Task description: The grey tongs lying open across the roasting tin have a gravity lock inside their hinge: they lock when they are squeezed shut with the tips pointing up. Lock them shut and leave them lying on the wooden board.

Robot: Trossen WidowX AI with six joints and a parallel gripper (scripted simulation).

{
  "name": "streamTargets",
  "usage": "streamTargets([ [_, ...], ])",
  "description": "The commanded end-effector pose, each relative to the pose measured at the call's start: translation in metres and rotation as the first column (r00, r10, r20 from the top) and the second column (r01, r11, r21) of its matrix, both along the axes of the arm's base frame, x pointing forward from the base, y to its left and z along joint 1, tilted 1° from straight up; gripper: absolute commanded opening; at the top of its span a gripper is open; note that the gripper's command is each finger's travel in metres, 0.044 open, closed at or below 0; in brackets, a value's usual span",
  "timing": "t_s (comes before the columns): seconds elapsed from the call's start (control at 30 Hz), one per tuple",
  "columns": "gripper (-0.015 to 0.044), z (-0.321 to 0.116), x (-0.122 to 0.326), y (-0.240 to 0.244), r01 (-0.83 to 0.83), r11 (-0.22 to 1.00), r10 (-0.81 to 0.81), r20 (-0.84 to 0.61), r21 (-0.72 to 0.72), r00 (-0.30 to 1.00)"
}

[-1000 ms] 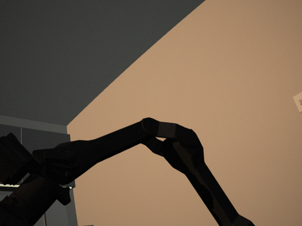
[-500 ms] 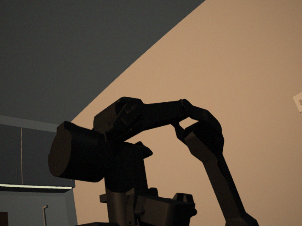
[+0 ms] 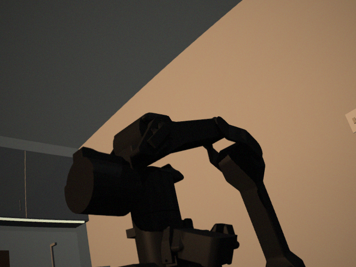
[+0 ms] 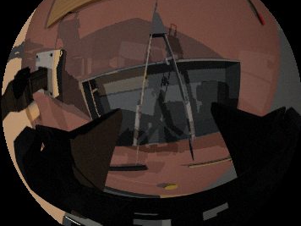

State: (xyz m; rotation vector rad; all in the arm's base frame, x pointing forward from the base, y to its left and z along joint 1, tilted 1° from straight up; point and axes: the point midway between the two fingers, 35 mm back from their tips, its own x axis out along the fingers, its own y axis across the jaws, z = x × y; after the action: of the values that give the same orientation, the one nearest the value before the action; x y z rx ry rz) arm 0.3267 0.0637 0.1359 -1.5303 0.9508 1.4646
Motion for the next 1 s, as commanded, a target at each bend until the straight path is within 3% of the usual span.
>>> streamTargets([
  [0.0,0.044,-0.002,0.0,0.0,-0.004,1.0,0.004,-0.005,0.002,1.0],
  [0.97,0.044,-0.048,0.006,0.001,-0.004,1.0,0.004,-0.005,0.002,1.0],
])
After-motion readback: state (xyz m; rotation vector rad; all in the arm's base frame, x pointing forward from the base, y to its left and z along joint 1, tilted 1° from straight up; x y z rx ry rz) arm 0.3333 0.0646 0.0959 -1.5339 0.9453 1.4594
